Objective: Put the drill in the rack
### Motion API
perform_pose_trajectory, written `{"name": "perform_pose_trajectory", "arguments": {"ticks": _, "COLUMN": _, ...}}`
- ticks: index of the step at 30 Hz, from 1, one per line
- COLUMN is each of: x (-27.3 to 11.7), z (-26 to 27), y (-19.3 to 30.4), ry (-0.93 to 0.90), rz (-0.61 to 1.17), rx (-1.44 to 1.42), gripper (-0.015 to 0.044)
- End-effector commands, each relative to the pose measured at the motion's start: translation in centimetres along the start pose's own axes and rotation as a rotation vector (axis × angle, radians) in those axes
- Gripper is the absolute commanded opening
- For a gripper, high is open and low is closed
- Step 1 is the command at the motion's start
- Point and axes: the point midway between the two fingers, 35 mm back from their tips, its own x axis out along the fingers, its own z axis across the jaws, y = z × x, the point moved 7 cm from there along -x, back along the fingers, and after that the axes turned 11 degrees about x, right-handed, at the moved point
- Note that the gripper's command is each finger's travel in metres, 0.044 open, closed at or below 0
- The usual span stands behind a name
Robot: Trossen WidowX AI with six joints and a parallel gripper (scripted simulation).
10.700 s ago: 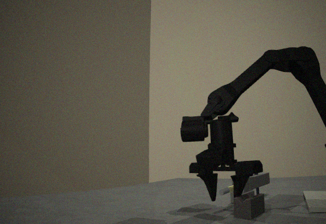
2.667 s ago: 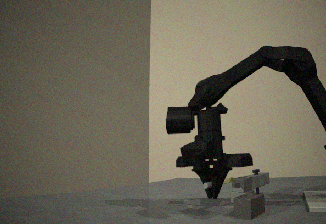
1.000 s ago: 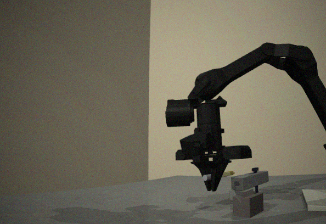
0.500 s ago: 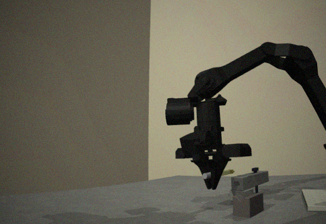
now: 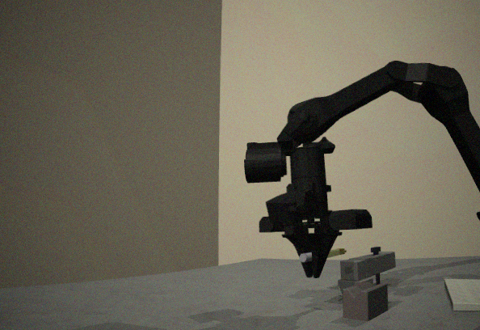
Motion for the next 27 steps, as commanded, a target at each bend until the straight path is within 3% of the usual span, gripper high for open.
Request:
{"name": "perform_pose_trajectory", "arguments": {"ticks": 1, "x": -0.1, "z": 0.8, "y": 0.0, "ry": 0.003, "rz": -0.007, "rx": 0.002, "gripper": 0.0}}
{"name": "perform_pose_trajectory", "arguments": {"ticks": 27, "x": 0.6, "z": 5.3, "y": 0.2, "ry": -0.002, "rz": -0.007, "rx": 0.002, "gripper": 0.0}}
